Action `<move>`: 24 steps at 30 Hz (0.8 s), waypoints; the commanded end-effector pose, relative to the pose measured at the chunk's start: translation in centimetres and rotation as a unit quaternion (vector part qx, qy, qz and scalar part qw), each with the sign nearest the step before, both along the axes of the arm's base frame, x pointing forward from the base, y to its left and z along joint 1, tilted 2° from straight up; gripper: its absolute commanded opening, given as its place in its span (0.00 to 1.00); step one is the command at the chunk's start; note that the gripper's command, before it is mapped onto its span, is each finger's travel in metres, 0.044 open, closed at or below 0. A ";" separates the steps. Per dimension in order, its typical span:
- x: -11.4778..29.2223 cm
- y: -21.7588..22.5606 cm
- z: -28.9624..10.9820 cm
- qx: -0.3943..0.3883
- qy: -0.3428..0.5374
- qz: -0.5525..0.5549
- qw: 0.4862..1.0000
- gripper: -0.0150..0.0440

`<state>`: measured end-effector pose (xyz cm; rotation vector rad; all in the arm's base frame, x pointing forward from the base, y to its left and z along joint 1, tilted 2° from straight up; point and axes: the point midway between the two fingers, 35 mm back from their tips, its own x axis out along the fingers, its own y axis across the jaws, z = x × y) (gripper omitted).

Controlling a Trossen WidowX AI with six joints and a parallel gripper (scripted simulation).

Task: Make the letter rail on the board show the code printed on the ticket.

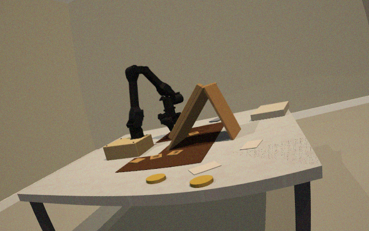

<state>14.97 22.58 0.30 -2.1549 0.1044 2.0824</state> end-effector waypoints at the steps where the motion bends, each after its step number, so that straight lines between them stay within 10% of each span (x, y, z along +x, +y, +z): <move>1: 0.0 -0.1 -0.1 -0.003 -0.002 0.000 1.000 0.83; 24: 0.1 -0.1 -2.0 -0.003 -0.002 0.000 1.000 0.83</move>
